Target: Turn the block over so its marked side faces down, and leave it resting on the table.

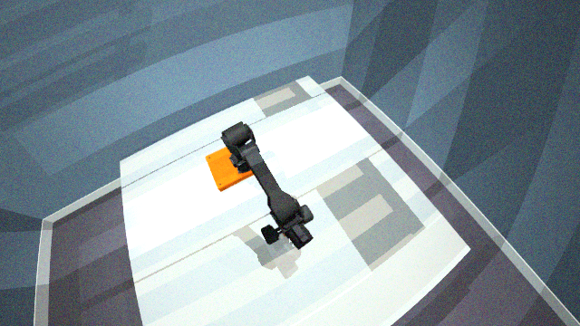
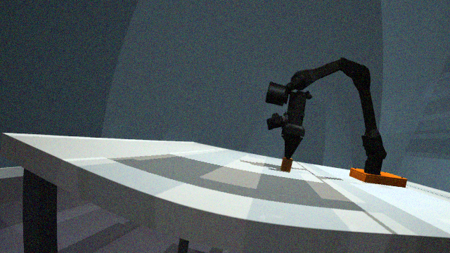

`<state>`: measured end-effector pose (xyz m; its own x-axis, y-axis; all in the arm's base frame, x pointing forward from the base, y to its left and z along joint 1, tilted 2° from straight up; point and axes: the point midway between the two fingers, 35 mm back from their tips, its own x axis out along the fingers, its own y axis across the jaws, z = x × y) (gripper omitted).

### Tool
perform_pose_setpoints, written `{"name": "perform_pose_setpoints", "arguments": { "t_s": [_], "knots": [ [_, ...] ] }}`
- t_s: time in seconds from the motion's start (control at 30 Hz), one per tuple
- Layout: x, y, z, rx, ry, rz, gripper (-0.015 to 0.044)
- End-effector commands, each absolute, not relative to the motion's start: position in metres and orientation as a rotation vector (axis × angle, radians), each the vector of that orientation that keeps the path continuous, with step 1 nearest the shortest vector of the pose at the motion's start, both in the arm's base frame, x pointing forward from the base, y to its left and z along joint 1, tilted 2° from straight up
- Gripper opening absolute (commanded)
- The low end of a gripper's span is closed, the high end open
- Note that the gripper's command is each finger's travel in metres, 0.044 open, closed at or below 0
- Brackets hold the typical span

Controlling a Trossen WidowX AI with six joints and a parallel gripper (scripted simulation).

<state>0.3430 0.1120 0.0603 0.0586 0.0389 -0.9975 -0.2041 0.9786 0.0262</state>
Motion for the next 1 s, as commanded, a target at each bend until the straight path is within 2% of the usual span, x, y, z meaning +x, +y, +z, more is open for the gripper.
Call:
{"name": "perform_pose_setpoints", "arguments": {
  "t_s": [0.0,0.17,0.37,0.97],
  "knots": [
    [0.3408,0.1121,0.0499,-0.133,1.515,0.186,0.0440],
    [0.3408,0.1123,0.0442,-0.133,1.515,0.186,0.0440],
    [0.3408,0.1123,0.0442,-0.133,1.515,0.186,0.0282],
    [0.3408,0.1123,0.0442,-0.133,1.515,0.186,0.0163]
  ]
}}
